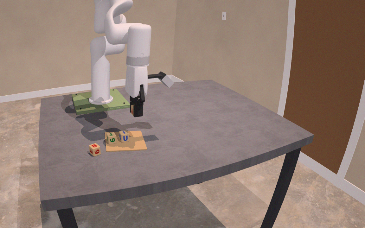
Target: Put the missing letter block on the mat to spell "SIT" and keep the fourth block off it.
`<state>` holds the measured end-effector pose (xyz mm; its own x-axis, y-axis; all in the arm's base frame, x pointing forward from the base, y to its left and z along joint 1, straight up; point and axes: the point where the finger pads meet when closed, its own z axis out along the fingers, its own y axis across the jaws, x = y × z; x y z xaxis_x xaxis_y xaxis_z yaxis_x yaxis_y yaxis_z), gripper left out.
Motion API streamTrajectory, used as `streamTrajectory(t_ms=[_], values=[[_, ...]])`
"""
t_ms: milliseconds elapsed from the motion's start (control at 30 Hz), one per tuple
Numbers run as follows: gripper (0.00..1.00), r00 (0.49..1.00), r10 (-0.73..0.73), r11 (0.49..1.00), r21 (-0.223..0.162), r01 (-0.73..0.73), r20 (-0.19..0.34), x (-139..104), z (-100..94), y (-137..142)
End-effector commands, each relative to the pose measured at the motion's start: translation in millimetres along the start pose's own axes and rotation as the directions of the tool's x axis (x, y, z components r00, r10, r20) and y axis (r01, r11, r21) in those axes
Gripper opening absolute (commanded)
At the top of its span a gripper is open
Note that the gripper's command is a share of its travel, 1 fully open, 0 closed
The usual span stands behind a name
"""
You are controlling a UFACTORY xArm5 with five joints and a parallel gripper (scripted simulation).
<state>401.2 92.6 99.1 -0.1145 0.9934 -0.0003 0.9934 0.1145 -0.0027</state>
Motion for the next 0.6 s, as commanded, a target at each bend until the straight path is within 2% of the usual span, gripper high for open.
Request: streamTrajectory(t_ms=[0, 100, 400, 567], values=[[0.27, 1.000, 0.000, 1.000, -0.003, 0.000, 0.000, 0, 16.8, 1], [0.27, 1.000, 0.000, 1.000, -0.003, 0.000, 0.000, 0, 21.4, 1], [0.27, 1.000, 0.000, 1.000, -0.003, 0.000, 0.000, 1, 63.6, 1], [0.27, 1.000, 0.000, 1.000, -0.003, 0.000, 0.000, 1, 78.7, 1]])
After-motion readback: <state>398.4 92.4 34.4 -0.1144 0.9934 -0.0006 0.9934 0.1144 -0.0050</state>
